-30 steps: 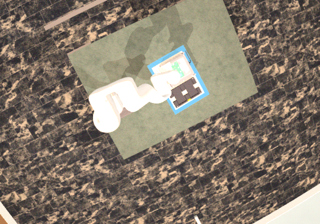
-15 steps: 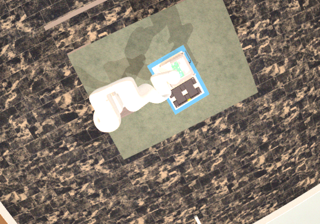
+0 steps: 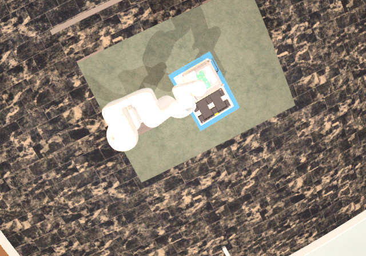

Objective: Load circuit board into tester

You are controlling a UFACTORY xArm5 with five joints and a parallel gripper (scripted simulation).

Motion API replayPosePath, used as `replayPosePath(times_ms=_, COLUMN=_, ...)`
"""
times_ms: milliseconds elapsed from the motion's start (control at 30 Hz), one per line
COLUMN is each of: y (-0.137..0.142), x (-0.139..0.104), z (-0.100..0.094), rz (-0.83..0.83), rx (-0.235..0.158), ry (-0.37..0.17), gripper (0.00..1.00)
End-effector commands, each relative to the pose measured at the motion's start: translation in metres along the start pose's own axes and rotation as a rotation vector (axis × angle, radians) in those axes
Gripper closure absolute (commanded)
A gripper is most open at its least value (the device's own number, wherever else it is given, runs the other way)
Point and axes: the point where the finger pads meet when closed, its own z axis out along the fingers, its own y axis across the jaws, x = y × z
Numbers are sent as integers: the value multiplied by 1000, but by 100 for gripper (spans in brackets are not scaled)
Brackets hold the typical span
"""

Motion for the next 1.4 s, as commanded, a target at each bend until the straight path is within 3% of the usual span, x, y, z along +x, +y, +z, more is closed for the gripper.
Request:
replayPosePath(times_ms=0, y=1, x=0, z=-2, rz=0, rx=-4, ry=0, gripper=76)
replayPosePath(times_ms=467, y=1, x=0, z=-19, rz=0, rx=-4, ry=0, gripper=76)
replayPosePath(times_ms=1367, y=1, x=-1, z=-88, rz=0, rx=-4, ry=0, gripper=76)
